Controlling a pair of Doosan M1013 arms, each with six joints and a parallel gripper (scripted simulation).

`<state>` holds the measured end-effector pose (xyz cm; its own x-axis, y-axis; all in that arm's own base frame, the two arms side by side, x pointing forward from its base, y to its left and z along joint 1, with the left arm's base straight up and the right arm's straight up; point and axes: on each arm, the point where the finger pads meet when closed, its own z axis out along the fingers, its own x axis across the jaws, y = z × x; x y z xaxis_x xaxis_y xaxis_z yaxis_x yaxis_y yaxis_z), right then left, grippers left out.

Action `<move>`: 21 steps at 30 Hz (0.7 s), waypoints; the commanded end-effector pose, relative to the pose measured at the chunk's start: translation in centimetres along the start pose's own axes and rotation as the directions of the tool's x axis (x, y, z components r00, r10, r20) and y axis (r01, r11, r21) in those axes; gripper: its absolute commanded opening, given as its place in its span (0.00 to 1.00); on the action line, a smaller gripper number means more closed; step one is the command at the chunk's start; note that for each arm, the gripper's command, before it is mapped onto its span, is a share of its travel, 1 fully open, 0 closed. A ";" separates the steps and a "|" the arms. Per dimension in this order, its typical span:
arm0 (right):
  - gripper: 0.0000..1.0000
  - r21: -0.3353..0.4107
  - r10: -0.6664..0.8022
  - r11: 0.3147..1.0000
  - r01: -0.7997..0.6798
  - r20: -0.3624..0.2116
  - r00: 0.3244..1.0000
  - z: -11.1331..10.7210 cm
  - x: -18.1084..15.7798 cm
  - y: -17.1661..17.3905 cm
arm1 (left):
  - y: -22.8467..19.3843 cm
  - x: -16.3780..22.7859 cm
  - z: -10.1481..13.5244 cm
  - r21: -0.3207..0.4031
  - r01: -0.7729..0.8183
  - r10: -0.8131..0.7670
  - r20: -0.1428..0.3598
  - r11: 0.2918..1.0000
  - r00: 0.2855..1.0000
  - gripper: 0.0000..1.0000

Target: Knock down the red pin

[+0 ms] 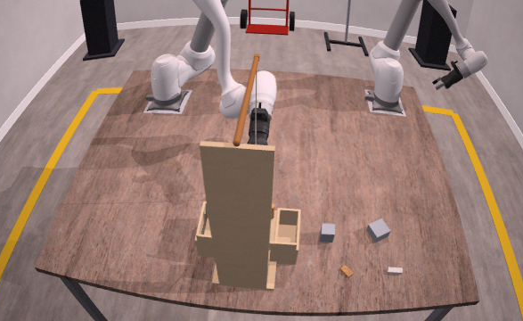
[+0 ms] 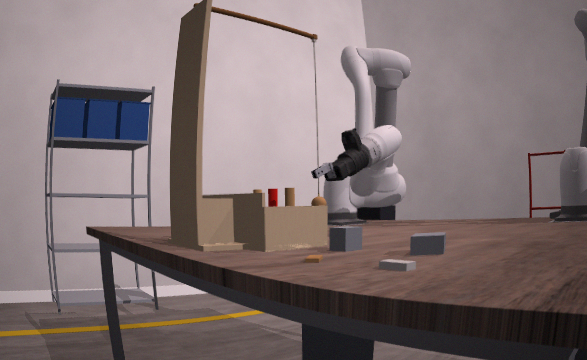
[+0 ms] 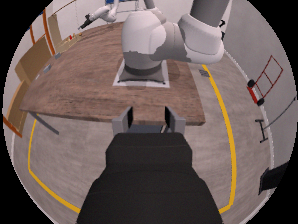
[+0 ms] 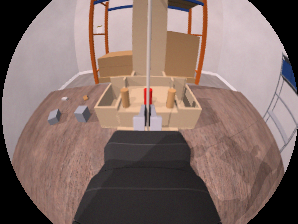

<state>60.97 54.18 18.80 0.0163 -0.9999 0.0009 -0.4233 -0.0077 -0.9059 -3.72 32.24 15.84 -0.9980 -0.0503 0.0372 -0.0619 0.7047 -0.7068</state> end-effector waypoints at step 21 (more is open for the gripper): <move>0.00 -0.102 0.001 0.995 -0.001 0.000 1.000 -4.0 0.0 0.9 | 0.0 0.0 0.0 -0.001 0.000 0.000 0.000 1.000 1.000 1.00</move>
<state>58.36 54.16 19.46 0.0183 -0.9998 -0.0009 -0.4809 -0.0080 -0.8767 -3.72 32.24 15.84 -0.9980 -0.0503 0.0372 -0.0619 0.7047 -0.7068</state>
